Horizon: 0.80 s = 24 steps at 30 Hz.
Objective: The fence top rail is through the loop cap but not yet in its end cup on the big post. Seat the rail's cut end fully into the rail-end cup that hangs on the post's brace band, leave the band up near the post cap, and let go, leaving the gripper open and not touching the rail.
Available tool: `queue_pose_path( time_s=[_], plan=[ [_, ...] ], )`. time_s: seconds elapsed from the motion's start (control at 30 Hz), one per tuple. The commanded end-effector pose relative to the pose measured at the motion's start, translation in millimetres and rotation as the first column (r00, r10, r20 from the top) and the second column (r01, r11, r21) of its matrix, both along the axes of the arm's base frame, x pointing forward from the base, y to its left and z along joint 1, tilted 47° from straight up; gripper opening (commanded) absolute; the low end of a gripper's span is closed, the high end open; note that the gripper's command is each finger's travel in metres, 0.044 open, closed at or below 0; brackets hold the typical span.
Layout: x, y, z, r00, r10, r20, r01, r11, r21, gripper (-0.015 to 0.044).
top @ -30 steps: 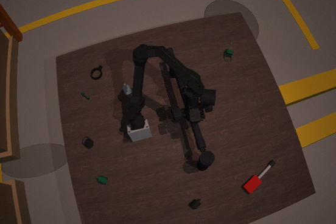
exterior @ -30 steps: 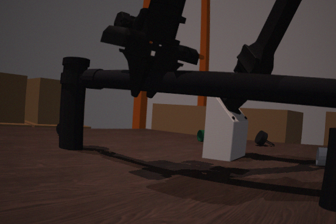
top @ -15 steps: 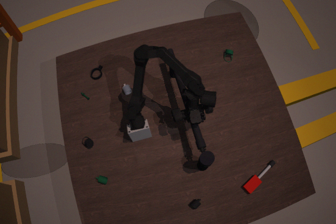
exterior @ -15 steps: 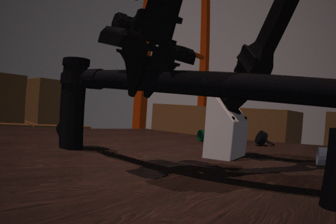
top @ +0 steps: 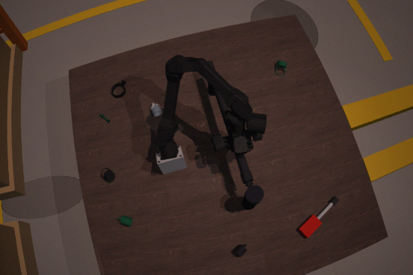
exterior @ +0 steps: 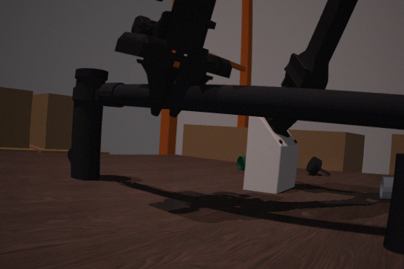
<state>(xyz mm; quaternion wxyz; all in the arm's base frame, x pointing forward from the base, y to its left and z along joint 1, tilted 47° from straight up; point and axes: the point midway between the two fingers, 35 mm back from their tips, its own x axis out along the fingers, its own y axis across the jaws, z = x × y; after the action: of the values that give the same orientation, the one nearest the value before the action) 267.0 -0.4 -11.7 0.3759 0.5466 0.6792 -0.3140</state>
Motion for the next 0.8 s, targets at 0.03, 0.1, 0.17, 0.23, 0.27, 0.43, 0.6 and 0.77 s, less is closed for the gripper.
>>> queue_pose_path(
  time_s=[0.03, 0.1, 0.17, 0.23, 0.27, 0.43, 0.6, 0.77],
  plan=[
    [-0.1, 0.3, 0.3, 1.000, 0.000, 0.000, 0.000, 1.000, 0.000, 0.0000],
    [-0.1, 0.3, 0.3, 1.000, 0.000, 0.000, 0.000, 1.000, 0.000, 0.0000],
    [-0.1, 0.3, 0.3, 1.000, 0.000, 0.000, 0.000, 1.000, 0.000, 0.0000],
    [-0.1, 0.3, 0.3, 1.000, 0.000, 0.000, 0.000, 1.000, 0.000, 0.0026],
    [-0.1, 0.3, 0.3, 1.000, 0.000, 0.000, 0.000, 1.000, 0.000, 0.0053],
    [-0.1, 0.3, 0.3, 1.000, 0.000, 0.000, 0.000, 1.000, 0.000, 0.0184],
    [0.5, 0.3, 6.1, 1.000, 0.000, 0.000, 0.000, 1.000, 0.000, 0.0315],
    [1.3, 0.6, 33.1, 1.000, 0.000, -0.001, 0.000, 1.000, 0.001, 0.0440]
  ],
)
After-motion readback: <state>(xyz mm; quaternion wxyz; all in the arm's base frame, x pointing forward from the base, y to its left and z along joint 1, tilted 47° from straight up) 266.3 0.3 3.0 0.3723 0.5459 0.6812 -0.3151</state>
